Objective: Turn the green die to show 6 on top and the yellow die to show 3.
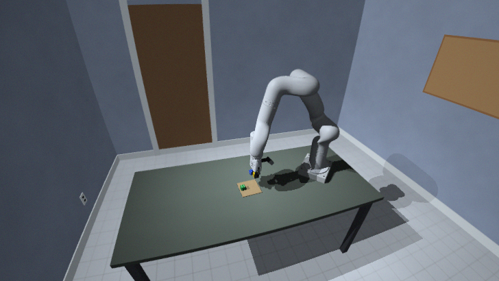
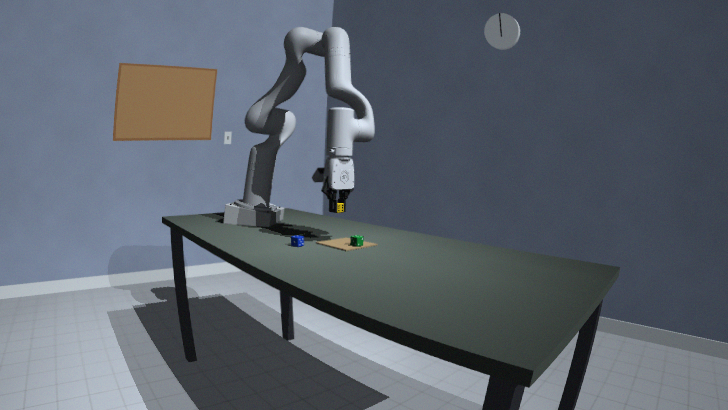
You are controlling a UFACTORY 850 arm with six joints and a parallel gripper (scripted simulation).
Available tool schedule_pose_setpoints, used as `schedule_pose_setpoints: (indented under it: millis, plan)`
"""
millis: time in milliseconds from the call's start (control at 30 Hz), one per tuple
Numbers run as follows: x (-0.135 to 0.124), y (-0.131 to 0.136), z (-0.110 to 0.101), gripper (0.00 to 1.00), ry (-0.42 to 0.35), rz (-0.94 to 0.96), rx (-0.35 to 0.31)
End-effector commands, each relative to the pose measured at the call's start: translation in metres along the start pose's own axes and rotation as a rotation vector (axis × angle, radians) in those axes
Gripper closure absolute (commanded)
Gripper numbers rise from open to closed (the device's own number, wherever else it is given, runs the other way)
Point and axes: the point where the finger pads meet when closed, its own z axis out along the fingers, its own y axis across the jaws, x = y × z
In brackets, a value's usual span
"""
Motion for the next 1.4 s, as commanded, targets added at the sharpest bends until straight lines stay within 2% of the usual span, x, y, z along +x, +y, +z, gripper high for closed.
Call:
schedule_pose_setpoints:
  millis: [0, 300, 367, 633, 1367]
  plan:
    - [-0.001, 0.0, 0.016, 0.73, -0.001, 0.0, -0.001]
    - [-0.001, 0.0, 0.061, 0.73, -0.001, 0.0, -0.001]
    - [-0.001, 0.0, 0.061, 0.73, -0.001, 0.0, -0.001]
    - [-0.001, 0.0, 0.083, 0.73, -0.001, 0.0, -0.001]
    - [-0.001, -0.001, 0.089, 0.73, -0.001, 0.0, -0.001]
